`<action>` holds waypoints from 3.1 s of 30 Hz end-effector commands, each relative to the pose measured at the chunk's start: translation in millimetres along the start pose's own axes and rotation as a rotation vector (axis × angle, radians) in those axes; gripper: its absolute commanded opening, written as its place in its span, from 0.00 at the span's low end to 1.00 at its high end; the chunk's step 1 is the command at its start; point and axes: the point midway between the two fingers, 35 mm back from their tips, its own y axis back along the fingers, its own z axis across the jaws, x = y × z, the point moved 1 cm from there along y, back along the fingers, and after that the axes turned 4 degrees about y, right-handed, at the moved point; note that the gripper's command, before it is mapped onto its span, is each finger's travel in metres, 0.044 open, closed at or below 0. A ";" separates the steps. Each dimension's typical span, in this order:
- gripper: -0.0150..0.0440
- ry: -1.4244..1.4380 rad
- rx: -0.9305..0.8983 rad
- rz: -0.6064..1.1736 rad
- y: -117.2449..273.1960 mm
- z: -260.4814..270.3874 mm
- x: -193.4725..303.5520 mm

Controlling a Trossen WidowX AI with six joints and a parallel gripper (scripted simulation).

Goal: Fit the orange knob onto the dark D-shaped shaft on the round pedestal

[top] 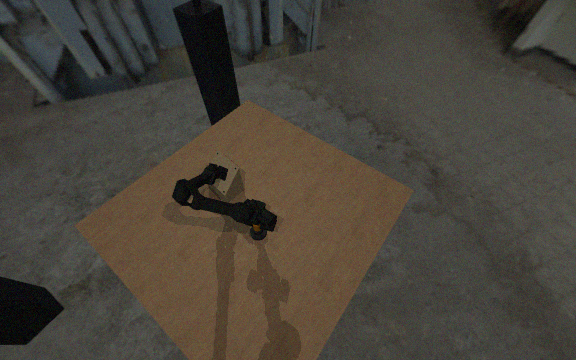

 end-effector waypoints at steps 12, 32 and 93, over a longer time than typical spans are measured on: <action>0.25 0.015 0.005 -0.002 1.2 -0.5 -3.0; 0.25 0.224 0.005 -0.001 -2.4 -1.6 -0.9; 0.25 0.643 0.006 0.000 -1.3 -1.3 -1.8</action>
